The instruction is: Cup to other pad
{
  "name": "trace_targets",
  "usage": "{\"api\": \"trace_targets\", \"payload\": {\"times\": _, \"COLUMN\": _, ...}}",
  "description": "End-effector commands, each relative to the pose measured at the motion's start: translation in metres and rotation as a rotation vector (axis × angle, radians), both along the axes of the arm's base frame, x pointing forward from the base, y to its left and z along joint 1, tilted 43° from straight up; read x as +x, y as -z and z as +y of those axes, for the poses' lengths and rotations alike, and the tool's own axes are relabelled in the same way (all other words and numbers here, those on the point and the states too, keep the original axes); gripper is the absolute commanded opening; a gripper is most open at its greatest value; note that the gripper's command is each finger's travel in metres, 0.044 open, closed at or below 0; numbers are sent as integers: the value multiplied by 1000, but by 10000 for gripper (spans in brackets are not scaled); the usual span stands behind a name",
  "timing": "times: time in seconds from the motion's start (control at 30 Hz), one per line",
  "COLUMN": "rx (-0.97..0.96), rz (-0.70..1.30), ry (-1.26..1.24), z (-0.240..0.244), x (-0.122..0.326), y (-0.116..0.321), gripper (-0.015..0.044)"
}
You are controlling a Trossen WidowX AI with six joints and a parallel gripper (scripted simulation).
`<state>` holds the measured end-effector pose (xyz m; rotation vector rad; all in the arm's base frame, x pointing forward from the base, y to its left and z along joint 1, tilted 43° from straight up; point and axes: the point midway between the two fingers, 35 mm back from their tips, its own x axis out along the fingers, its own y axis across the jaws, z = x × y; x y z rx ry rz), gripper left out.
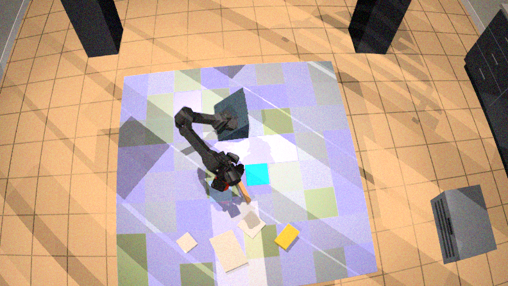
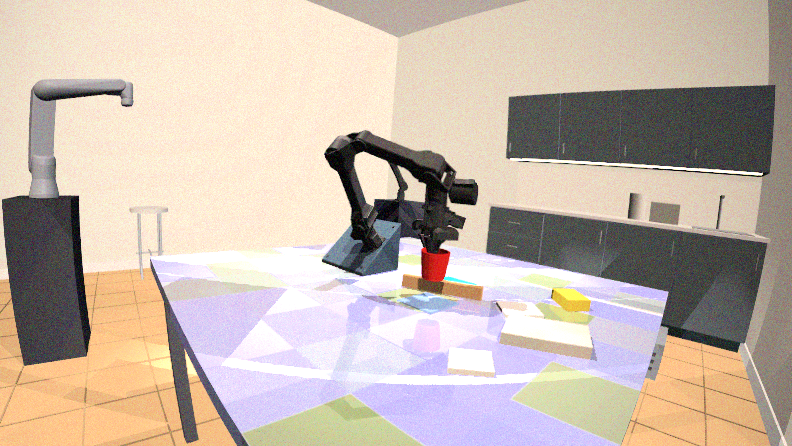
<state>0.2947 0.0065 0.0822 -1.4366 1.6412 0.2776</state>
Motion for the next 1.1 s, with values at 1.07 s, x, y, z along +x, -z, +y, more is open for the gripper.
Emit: {"api": "trace_targets", "payload": {"times": 1.07, "rx": 9, "rz": 0, "ry": 4, "z": 69, "x": -37, "y": 62, "gripper": 0}}
